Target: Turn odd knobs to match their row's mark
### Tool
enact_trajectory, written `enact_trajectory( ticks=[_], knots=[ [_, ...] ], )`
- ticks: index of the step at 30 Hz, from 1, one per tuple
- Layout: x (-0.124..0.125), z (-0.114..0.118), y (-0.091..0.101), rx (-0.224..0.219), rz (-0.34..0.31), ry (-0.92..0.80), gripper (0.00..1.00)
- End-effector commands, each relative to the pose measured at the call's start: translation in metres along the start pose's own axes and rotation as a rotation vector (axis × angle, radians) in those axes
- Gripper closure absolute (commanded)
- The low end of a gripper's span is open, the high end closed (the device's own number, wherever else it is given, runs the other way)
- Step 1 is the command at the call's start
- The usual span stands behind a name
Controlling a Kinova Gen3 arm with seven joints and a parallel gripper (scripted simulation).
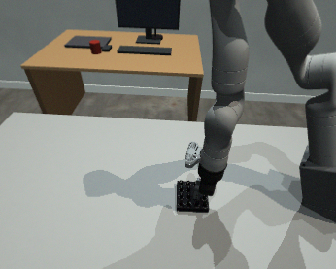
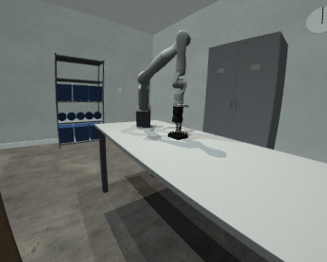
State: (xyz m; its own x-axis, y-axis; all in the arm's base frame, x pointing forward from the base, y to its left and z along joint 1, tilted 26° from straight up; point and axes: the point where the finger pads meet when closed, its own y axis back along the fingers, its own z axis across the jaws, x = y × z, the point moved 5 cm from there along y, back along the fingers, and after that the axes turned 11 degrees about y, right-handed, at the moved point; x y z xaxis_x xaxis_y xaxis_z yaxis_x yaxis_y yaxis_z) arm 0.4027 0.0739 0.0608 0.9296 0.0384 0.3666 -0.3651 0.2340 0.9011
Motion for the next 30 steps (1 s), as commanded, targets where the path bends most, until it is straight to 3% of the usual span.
enact_trajectory(
  ticks=[1, 30],
  knots=[
    [0.000, 0.001, -0.002, -0.001, -0.001, -0.003, 0.54],
    [0.000, 0.001, -0.012, 0.000, -0.001, -0.003, 0.54]
  ],
)
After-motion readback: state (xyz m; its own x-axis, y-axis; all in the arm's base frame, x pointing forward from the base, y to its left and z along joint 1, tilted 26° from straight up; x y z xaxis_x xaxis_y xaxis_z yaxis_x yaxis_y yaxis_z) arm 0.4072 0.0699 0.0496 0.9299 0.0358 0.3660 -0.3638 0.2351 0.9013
